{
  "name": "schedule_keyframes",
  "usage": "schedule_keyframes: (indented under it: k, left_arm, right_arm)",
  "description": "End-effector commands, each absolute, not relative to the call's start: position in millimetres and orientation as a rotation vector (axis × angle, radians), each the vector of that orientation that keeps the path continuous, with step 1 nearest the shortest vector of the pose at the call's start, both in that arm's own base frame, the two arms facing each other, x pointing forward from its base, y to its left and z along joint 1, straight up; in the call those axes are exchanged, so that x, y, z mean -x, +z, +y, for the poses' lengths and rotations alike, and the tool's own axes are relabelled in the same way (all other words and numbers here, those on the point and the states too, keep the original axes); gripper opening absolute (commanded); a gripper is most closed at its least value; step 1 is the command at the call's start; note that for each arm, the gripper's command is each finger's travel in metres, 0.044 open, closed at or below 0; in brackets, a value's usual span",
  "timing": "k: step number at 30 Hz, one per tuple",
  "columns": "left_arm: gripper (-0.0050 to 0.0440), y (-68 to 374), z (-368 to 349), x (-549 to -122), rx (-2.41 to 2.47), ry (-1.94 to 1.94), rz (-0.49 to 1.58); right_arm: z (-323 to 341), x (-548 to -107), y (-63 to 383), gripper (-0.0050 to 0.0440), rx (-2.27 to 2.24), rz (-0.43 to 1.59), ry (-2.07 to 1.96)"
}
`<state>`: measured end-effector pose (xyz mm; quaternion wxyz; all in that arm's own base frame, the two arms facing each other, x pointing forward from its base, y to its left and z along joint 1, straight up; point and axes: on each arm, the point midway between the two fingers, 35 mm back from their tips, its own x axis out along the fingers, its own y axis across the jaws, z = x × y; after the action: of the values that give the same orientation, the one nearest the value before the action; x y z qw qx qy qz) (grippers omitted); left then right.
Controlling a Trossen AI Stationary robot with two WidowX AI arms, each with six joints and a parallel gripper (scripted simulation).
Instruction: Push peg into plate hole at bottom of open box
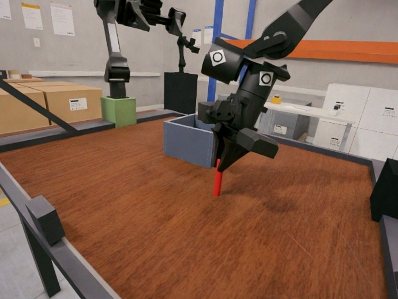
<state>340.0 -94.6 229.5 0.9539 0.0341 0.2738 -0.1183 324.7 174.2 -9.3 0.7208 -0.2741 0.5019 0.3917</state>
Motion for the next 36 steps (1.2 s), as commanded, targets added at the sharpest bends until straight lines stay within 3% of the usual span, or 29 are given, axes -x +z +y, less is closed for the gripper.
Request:
schedule_keyframes:
  k: [1, 7, 17, 23, 29, 36]
  left_arm:
    - [0.0440, 239.7, -94.1, -340.2, -0.064, -0.239, 0.531]
    - [0.0440, 239.7, -94.1, -340.2, -0.064, -0.239, 0.531]
    - [0.0440, 239.7, -94.1, -340.2, -0.064, -0.239, 0.531]
    - [0.0440, 241.8, -92.4, -337.2, -0.061, -0.232, 0.527]
    - [0.0440, 242.5, -87.2, -319.6, -0.057, -0.216, 0.541]
    - [0.0440, 253.1, -62.1, -258.2, -0.037, -0.146, 0.550]
  right_arm:
    - [176.1, -328.1, -3.6, 0.0050, 0.606, 1.090, 0.862]
    - [176.1, -328.1, -3.6, 0.0023, 0.606, 1.090, 0.862]
    - [177.7, -331.2, 40.3, 0.0028, 0.607, 1.067, 0.858]
    - [173.4, -344.5, 43.2, 0.0028, 0.596, 1.080, 0.854]
    - [165.1, -371.9, 68.8, 0.0028, 0.580, 1.055, 0.828]
    - [122.2, -427.3, 119.7, 0.0028, 0.557, 1.006, 0.763]
